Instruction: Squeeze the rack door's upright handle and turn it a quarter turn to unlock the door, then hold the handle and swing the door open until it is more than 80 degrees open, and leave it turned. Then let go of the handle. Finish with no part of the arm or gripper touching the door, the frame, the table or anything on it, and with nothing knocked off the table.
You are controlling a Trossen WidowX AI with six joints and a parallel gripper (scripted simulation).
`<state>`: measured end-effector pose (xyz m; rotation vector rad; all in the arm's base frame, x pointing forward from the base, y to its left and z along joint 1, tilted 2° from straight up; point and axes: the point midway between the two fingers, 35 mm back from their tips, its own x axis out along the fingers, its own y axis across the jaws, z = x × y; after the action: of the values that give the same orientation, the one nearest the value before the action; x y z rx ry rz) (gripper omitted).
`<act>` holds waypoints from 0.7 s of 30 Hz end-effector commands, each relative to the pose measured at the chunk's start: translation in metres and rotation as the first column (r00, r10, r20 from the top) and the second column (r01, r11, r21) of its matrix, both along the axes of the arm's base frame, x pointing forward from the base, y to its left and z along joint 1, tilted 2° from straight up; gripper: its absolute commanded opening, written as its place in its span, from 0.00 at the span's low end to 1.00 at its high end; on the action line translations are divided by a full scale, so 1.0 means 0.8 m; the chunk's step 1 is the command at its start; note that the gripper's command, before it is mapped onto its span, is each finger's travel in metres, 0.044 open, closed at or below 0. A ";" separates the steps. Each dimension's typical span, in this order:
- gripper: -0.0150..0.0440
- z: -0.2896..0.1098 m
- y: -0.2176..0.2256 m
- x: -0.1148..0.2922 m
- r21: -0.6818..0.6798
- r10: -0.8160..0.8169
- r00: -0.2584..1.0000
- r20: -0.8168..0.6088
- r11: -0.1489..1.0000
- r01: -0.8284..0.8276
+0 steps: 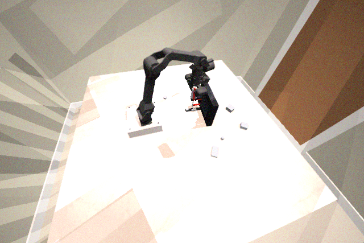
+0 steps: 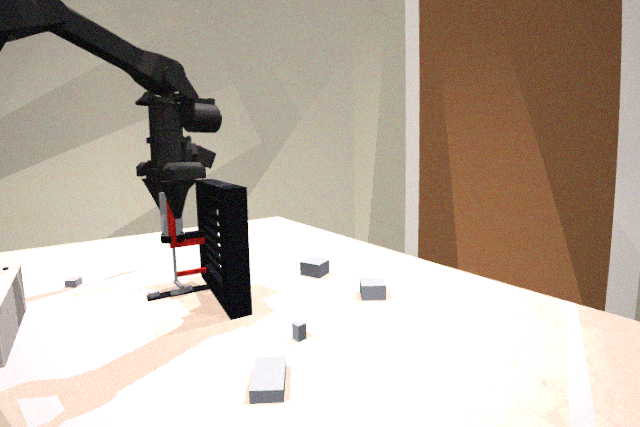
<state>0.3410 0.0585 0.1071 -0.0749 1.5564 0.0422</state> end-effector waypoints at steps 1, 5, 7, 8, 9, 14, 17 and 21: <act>0.76 0.000 -0.001 0.000 -0.001 -0.235 0.972 0.005 0.972 0.235; 0.76 0.000 -0.001 0.000 0.003 -0.421 0.907 0.009 0.907 0.421; 0.76 0.000 -0.001 0.000 0.006 -0.509 0.861 0.010 0.861 0.509; 0.76 0.000 -0.001 0.000 0.007 -0.551 0.835 0.011 0.835 0.551; 0.76 0.000 -0.001 0.000 0.008 -0.592 0.806 0.012 0.806 0.591; 0.76 0.000 -0.001 0.000 0.015 -0.771 0.637 0.014 0.637 0.771; 0.76 0.000 -0.001 0.000 0.019 -0.857 0.515 0.014 0.516 0.857; 0.76 0.000 -0.001 0.000 0.025 -0.942 0.337 0.014 0.337 0.941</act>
<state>0.3409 0.0587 0.1070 0.7361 1.4163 -0.7545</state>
